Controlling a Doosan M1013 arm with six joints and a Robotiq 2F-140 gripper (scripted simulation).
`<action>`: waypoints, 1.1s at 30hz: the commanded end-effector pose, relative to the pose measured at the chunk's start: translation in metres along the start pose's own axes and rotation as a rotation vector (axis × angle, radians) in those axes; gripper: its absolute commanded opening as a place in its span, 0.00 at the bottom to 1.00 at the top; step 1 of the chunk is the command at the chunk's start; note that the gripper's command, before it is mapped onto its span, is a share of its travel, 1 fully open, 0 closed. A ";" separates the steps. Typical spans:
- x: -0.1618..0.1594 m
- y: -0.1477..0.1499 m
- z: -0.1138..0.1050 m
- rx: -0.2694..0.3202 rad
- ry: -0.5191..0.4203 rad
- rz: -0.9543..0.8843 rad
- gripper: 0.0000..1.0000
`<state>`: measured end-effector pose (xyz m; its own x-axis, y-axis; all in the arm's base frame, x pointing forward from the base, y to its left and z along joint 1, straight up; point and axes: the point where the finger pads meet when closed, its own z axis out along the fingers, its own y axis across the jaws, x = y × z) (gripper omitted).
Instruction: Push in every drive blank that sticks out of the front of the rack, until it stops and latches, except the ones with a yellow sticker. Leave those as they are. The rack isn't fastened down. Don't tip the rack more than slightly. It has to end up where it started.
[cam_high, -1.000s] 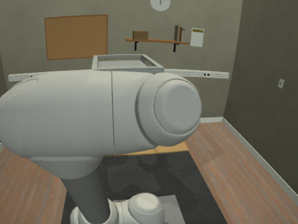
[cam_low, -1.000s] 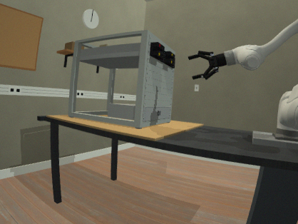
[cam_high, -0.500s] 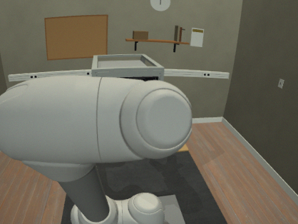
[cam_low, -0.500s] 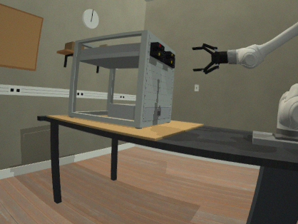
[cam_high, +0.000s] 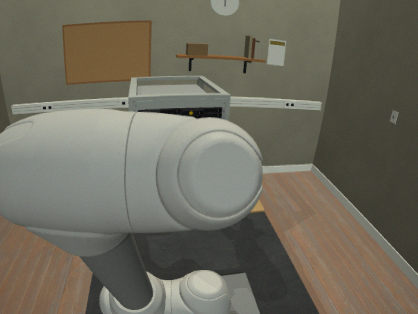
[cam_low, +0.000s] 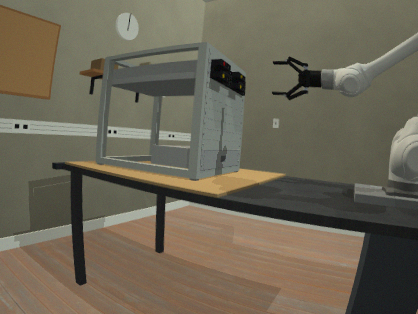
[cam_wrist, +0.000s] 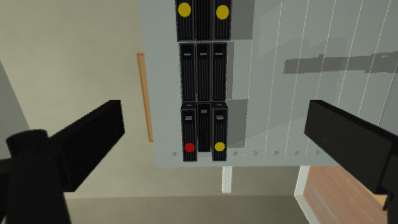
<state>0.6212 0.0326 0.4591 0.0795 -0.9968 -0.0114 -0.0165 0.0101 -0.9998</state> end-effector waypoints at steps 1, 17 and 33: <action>0.000 -0.001 0.000 0.003 0.000 -0.003 1.00; 0.002 -0.004 -0.001 0.011 0.001 -0.013 1.00; 0.002 -0.004 -0.001 0.011 0.001 -0.013 1.00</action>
<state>0.6203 0.0310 0.4624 0.0790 -0.9969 0.0016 -0.0050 -0.0020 -1.0000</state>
